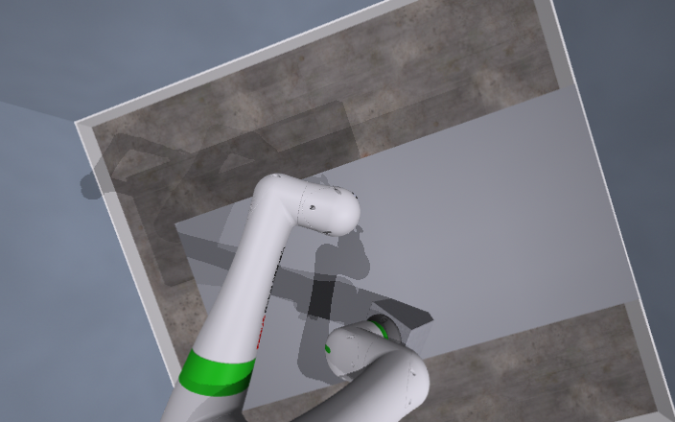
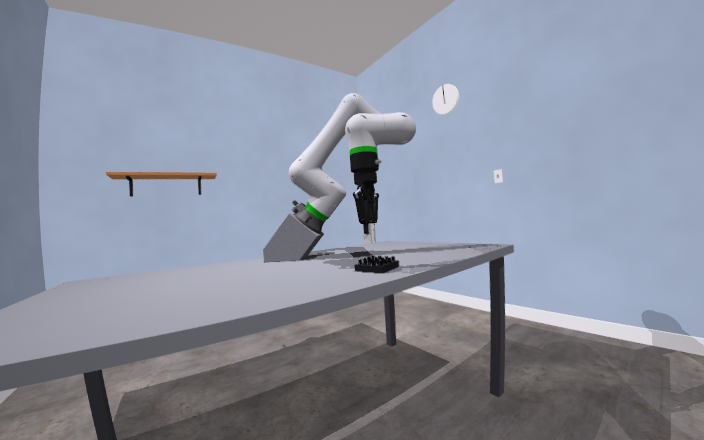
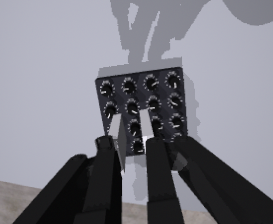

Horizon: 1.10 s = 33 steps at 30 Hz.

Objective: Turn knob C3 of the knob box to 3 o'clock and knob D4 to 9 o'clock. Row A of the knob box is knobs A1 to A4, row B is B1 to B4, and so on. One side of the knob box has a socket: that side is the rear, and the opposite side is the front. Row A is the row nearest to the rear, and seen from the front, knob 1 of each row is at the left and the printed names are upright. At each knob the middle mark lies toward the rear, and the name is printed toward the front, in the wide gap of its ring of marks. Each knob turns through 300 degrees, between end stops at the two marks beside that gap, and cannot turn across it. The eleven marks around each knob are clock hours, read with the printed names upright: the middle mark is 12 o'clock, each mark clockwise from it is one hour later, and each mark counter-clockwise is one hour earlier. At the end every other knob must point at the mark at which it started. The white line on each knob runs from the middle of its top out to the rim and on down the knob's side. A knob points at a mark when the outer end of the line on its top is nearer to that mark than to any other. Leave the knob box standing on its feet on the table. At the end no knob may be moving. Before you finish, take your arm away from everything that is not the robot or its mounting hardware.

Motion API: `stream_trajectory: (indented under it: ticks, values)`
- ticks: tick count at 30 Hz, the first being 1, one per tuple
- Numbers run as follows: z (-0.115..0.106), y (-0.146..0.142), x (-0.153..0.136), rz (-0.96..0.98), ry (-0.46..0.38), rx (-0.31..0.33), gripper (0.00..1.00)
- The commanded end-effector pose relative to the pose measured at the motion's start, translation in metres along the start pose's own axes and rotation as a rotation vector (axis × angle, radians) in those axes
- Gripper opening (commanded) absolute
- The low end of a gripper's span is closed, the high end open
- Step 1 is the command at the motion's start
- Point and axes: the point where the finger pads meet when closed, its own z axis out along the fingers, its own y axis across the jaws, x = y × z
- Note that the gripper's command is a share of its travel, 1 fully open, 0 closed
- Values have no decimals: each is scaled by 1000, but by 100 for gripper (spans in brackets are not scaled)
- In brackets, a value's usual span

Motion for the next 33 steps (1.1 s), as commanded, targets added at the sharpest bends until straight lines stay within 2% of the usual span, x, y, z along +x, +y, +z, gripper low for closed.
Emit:
stream_trajectory:
  ticks: [1,33]
  values:
    - [0,0,0,0,0,0,12]
    - [3,0,0,0,0,0,12]
